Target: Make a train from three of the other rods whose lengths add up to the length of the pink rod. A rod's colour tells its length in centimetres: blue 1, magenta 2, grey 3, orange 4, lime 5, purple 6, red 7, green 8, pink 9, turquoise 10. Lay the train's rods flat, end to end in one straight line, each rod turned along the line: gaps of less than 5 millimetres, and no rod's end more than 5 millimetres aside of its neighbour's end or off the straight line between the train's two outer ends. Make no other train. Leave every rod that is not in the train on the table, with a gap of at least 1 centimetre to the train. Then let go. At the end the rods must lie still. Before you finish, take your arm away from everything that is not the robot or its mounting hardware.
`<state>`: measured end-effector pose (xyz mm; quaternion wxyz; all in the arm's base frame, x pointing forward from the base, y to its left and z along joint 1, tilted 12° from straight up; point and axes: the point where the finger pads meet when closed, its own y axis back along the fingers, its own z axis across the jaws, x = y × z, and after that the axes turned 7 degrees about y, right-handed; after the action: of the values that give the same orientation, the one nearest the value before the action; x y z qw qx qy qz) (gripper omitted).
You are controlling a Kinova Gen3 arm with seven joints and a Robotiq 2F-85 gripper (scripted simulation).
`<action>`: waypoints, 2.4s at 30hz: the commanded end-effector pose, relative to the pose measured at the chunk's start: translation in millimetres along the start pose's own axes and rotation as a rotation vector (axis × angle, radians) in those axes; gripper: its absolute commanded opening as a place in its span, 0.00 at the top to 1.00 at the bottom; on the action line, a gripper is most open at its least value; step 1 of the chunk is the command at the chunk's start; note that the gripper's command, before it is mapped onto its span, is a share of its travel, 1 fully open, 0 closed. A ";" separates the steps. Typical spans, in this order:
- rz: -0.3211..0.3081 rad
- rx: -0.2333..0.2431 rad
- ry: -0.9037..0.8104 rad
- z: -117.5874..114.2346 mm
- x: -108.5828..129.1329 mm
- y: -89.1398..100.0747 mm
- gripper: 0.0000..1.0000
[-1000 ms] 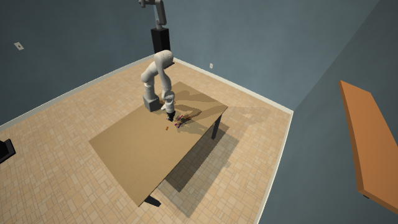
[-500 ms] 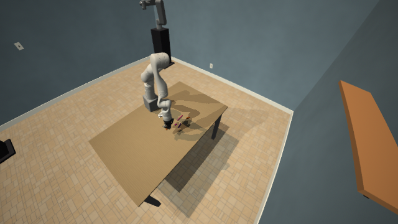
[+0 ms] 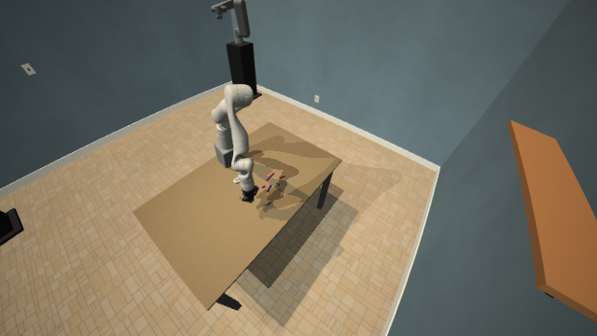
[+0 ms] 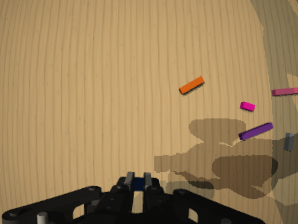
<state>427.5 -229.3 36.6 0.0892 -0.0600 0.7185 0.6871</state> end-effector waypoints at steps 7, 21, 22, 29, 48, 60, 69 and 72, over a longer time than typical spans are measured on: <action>0.000 0.001 -0.002 -1.3 -0.4 -0.3 0.95; 0.000 0.001 -0.002 -1.3 -0.5 -8.9 0.95; 0.000 0.001 -0.002 -1.3 -0.5 -11.6 0.95; 0.000 0.001 -0.002 -1.4 -0.6 -38.3 0.95; 0.000 0.001 -0.002 -1.5 -0.8 -87.1 0.95; 0.000 0.001 -0.002 -1.5 -0.8 -88.1 0.95; 0.000 0.001 -0.002 -1.5 -0.8 -88.1 0.95; 0.000 0.001 -0.002 -1.5 -0.8 -88.1 0.95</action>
<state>446.2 -234.8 -50.1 0.0892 -0.0588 0.7185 0.6873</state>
